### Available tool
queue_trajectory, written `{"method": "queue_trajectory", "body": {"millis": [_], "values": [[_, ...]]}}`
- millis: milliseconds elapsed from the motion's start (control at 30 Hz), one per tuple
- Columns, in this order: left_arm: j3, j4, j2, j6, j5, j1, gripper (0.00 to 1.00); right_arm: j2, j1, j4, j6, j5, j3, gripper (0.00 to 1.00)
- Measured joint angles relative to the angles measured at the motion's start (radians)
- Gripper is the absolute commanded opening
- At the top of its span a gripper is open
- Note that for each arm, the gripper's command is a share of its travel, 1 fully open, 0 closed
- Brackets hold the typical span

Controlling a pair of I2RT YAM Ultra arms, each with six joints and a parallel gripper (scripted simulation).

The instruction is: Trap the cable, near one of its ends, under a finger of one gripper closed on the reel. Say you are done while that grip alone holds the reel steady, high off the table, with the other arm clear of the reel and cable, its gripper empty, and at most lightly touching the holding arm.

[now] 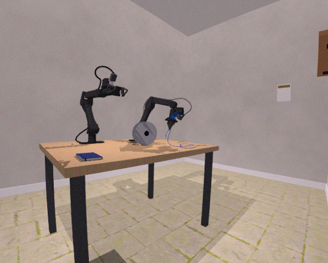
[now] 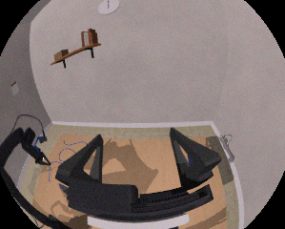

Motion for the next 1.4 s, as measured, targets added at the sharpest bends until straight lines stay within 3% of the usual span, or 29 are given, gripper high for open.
{"method": "queue_trajectory", "body": {"millis": [100,367,667,933,1133,1400], "values": [[0.03,-0.009,-0.012,-0.114,0.034,0.013,0.0,0.0,0.0,0.0,0.0,0.0,0.0,1.0],[0.031,-0.006,-0.082,-0.489,0.112,0.034,0.0,0.0,0.0,0.0,0.0,0.0,0.0,1.0],[0.019,0.047,-0.18,-0.906,0.146,0.052,0.0,0.0,0.0,0.0,0.0,0.0,0.0,1.0],[-0.126,0.182,-0.291,-1.311,0.14,0.054,0.0,0.0,0.0,0.0,0.0,0.0,0.0,1.0],[-0.239,0.316,-0.382,-1.608,0.085,0.032,0.0,0.0,0.0,0.0,0.0,0.0,0.0,1.0],[-0.308,0.431,-0.432,-1.777,0.021,0.008,0.0,0.0,0.0,0.0,0.0,0.0,0.0,1.0]]}}
